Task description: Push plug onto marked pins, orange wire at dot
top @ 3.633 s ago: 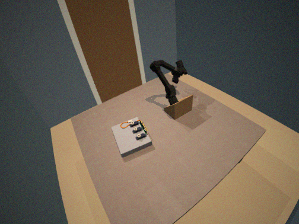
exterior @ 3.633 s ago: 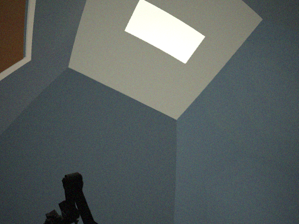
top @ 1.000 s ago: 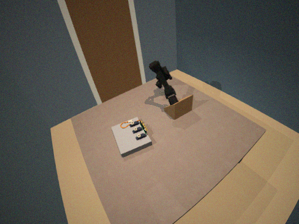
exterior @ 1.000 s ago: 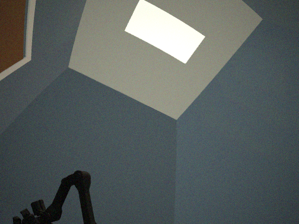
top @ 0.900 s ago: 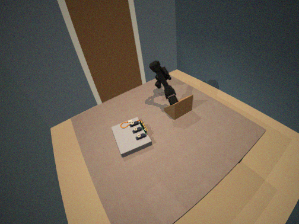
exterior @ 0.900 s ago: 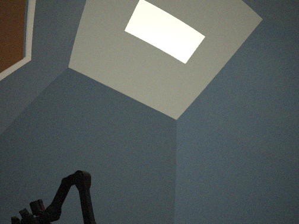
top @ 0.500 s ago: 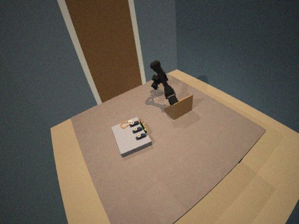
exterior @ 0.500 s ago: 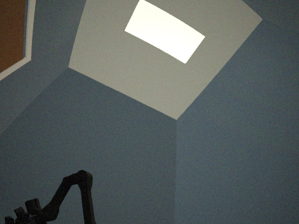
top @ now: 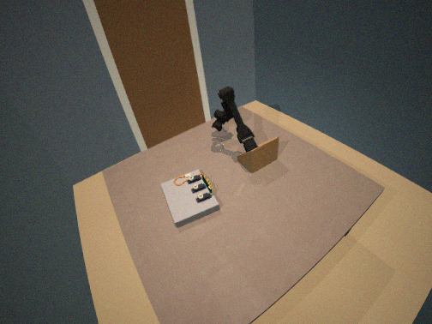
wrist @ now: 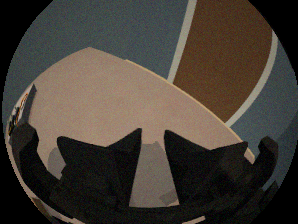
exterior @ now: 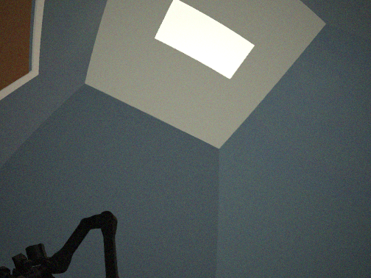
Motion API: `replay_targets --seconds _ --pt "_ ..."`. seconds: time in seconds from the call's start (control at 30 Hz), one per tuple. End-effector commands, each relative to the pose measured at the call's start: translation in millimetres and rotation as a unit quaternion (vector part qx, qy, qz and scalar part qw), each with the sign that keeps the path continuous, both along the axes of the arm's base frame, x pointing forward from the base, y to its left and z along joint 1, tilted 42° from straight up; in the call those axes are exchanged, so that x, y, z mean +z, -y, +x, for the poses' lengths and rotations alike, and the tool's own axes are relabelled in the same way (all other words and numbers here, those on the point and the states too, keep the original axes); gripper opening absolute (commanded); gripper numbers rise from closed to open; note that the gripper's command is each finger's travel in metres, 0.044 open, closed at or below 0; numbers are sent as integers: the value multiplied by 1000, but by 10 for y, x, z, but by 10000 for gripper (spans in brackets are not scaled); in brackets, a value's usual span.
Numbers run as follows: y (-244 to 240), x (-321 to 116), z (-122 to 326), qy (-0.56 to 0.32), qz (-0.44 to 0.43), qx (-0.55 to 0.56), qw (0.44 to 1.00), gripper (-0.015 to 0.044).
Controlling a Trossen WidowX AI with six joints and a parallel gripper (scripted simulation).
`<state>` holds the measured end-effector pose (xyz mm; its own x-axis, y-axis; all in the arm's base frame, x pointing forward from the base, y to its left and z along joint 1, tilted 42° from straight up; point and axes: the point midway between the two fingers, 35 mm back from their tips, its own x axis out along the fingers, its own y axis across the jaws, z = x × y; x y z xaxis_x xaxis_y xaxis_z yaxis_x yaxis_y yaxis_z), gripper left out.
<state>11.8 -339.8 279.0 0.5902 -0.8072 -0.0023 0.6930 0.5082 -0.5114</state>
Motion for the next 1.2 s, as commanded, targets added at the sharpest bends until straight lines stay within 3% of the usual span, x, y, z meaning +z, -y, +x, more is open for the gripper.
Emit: replay_targets --seconds 0.0,1.17 --pt "-18 31 134 6 2 11 1000 115" --pt "-273 172 1187 45 24 112 992 115"
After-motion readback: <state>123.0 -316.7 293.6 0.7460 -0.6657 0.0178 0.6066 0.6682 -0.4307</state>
